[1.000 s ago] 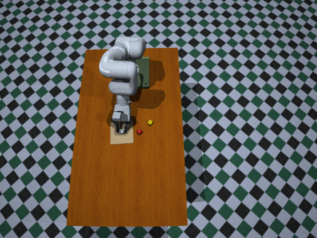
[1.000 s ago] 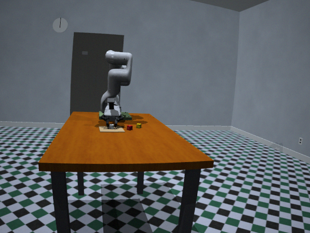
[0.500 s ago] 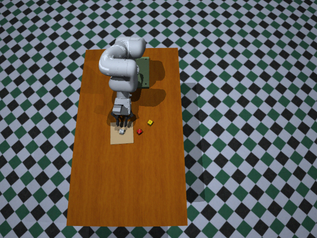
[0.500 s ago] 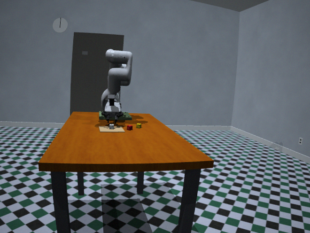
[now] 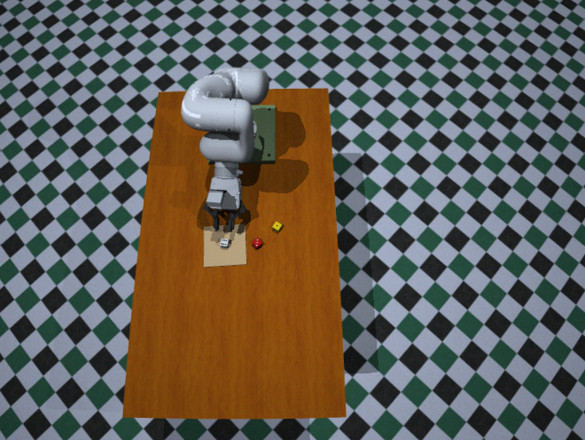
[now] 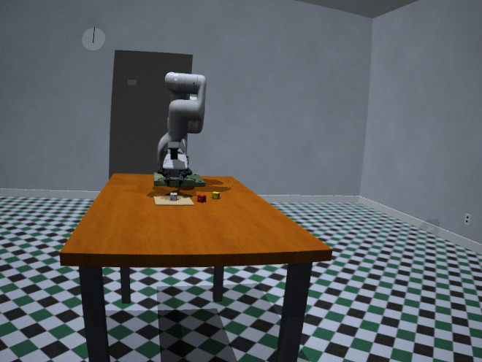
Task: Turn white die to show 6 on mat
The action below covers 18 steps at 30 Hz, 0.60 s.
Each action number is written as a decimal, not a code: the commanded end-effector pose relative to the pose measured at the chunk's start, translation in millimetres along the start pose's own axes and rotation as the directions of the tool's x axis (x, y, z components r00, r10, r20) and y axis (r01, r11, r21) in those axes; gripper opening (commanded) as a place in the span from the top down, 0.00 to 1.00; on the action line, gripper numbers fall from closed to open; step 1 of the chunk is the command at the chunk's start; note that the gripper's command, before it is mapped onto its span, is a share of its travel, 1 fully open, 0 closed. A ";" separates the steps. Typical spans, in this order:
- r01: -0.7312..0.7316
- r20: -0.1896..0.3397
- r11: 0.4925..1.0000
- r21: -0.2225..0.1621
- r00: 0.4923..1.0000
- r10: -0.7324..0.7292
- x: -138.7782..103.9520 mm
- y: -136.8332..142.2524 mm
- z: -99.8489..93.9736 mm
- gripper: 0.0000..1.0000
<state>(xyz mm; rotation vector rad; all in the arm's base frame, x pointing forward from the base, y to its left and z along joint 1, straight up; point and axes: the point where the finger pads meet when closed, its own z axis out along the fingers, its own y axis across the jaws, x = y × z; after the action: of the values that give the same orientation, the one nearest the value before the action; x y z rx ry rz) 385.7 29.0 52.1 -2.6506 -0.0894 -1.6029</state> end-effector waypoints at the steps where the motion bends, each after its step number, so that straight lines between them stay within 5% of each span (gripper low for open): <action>1: 0.000 0.000 1.000 0.000 1.000 0.000 15.9 -0.1 -8.3 0.58; 18: 0.000 0.004 1.000 0.000 1.000 0.000 36.0 -0.2 -18.8 0.58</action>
<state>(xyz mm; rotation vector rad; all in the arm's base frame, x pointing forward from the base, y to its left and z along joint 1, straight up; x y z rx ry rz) 385.2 28.9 91.8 -2.6531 -0.0894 -1.5992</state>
